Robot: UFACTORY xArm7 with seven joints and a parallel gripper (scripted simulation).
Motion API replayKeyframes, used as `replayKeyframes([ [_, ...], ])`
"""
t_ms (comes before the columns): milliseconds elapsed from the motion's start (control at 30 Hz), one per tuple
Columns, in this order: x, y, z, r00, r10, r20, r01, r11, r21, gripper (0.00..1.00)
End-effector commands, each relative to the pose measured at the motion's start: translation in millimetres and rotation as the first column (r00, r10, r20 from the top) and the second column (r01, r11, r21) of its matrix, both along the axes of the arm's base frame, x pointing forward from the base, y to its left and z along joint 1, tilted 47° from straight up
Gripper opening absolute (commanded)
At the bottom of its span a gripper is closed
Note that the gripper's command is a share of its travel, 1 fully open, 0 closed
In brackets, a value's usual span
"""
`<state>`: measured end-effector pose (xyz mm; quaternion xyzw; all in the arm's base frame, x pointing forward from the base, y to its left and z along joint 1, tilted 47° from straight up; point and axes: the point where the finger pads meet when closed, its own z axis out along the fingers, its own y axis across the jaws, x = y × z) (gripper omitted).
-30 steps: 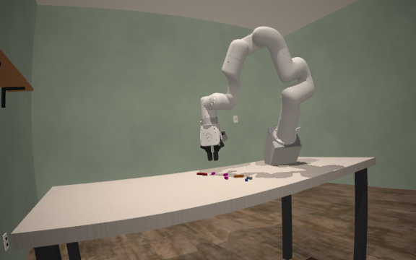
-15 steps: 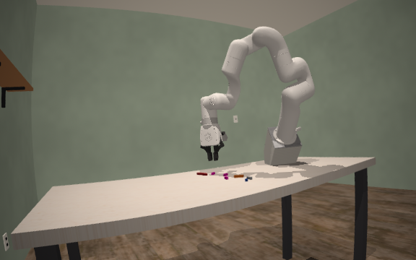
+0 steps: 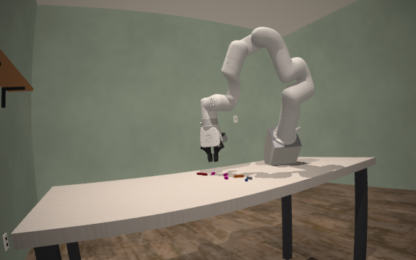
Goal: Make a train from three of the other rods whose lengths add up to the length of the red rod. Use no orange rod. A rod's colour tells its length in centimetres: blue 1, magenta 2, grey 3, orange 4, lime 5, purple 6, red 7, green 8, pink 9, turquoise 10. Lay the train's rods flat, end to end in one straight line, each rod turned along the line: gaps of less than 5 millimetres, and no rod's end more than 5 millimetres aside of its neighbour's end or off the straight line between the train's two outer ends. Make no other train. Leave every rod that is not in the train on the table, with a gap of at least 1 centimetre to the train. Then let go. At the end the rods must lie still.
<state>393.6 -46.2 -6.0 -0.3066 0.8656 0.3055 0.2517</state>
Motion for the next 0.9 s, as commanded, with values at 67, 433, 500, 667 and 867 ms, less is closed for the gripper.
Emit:
replayKeyframes([
  [67, 3, 3, -5, 1.000, -0.003, 0.001, 0.003, 1.000, -0.002, 0.24],
  [433, 6, 13, -15, 1.000, -0.003, 0.001, 0.003, 1.000, -0.002, 0.24],
  [500, 7, 15, -17, 1.000, -0.003, 0.001, 0.003, 1.000, -0.002, 0.24],
  [667, 9, 20, -22, 1.000, -0.003, 0.001, 0.003, 1.000, -0.002, 0.24],
  [867, 10, 24, -26, 1.000, -0.003, 0.001, 0.003, 1.000, -0.002, 0.24],
])
